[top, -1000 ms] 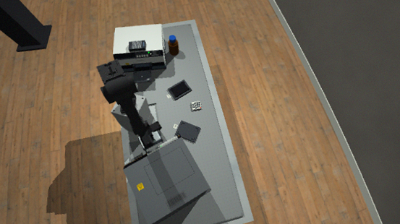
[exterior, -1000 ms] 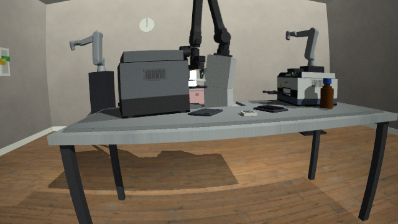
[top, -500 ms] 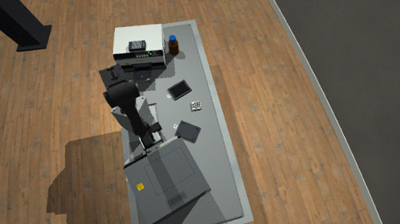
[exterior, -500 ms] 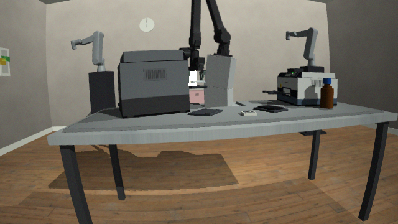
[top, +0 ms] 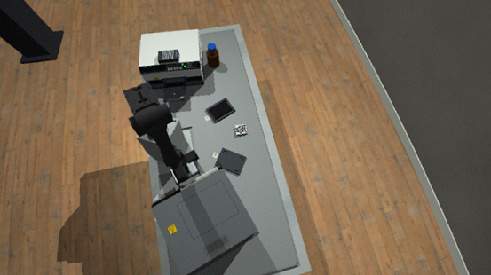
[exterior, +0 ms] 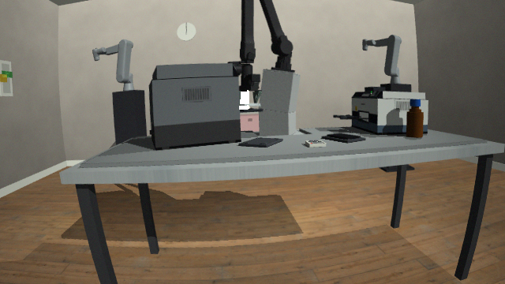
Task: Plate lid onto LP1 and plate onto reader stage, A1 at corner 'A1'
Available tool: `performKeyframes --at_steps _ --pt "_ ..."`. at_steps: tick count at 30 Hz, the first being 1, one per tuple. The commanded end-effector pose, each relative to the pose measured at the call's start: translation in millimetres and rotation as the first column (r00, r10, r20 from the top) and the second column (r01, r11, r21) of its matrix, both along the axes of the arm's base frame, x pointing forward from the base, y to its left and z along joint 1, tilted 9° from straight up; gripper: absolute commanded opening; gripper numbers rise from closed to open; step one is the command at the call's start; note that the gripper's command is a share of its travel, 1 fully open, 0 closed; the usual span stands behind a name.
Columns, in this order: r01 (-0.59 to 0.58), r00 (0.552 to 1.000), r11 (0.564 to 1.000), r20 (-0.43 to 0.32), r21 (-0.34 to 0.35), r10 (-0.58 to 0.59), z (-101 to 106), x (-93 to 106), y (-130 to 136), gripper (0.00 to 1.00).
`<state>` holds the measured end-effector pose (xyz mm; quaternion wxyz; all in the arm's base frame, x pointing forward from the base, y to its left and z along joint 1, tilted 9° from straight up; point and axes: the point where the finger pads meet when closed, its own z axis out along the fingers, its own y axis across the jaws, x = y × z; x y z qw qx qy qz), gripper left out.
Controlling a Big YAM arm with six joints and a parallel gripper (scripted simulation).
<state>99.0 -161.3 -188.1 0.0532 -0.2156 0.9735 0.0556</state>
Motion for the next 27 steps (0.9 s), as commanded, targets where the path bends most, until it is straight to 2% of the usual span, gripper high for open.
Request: performKeyframes --at_steps 1,11,21,27 --pt "-0.007 1.000 1.000 0.001 0.003 0.007 1.4 -1.3 2.1 0.86" --pt "0.001 1.000 1.000 0.005 -0.007 -0.001 -7.0 -0.5 -3.6 0.86" --pt "0.000 1.000 1.000 -0.001 0.008 0.000 -0.3 -3.1 2.8 0.86" --pt "-0.001 1.000 1.000 0.014 -0.025 0.002 -1.0 2.6 -9.2 0.86"
